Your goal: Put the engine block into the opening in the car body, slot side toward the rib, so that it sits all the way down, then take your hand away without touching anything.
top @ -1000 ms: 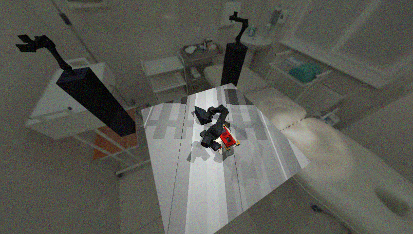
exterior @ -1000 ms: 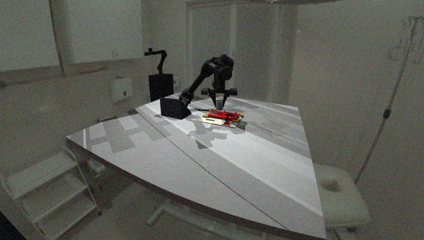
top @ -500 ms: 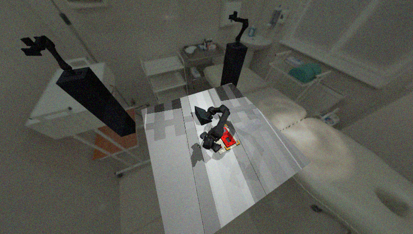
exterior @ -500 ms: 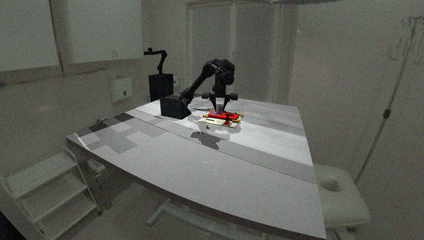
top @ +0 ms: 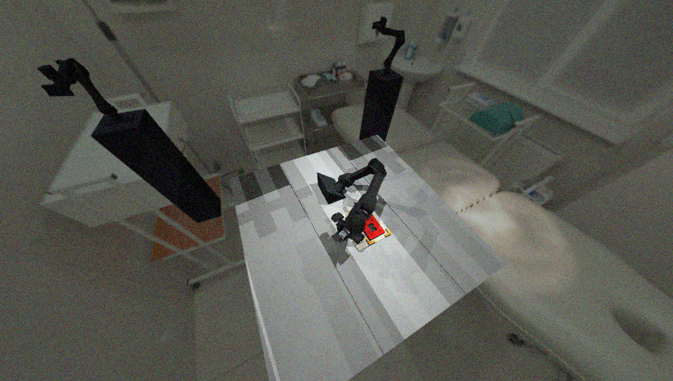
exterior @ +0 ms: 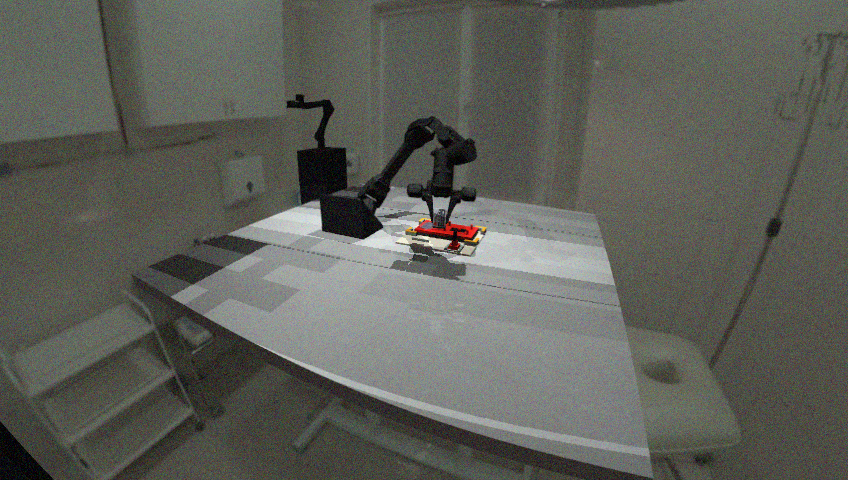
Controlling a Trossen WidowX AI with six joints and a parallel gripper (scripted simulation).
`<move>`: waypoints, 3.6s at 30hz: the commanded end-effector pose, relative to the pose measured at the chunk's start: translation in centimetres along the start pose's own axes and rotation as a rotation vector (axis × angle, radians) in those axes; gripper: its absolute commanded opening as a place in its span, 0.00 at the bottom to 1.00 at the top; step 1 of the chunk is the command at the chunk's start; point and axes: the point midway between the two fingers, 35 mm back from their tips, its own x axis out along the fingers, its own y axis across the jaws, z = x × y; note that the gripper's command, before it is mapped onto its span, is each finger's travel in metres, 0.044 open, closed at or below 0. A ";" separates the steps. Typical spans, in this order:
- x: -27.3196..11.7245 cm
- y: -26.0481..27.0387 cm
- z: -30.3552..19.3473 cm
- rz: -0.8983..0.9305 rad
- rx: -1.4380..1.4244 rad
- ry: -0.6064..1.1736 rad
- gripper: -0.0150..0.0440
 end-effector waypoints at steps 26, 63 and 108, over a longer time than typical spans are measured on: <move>4.1 0.0 3.1 -0.020 0.017 0.250 0.25; 9.3 -0.4 5.9 -0.021 0.017 0.247 0.25; 5.1 -0.4 6.9 -0.021 0.022 0.252 1.00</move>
